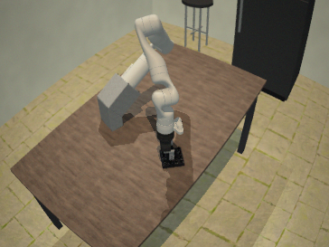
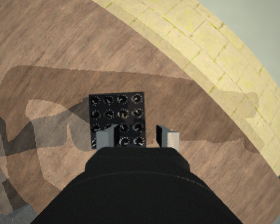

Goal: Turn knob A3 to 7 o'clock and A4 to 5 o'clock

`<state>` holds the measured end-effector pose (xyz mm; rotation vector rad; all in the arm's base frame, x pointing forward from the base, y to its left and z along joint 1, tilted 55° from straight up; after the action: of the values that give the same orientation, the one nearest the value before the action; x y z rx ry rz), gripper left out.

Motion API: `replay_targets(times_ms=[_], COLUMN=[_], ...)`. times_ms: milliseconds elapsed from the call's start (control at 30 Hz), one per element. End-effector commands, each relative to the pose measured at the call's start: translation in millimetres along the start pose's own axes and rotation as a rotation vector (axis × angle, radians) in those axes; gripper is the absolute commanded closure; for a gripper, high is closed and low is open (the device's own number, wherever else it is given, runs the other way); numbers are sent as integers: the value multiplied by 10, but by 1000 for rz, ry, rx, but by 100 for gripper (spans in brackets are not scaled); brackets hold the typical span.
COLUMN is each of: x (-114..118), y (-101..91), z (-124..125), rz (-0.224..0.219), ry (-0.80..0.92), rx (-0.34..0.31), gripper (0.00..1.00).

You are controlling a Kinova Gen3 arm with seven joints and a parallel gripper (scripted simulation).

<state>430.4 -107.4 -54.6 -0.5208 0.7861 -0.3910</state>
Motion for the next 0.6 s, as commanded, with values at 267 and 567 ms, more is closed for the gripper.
replay_targets(times_ms=[267, 567], x=[16, 16], y=[-3, -3], z=[-10, -10], rz=[0, 0], ry=[-10, -10], rx=[3, 3], gripper=[0, 54])
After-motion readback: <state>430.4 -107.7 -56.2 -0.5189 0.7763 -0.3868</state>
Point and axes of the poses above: the point where the finger pads meet when closed, its own y axis out along the fingers, its own x axis across the jaws, z = x × y, the point moved 10 cm from there along -y, back along the fingers, and after that the axes turned 11 degrees about y, right-handed, at the moved point
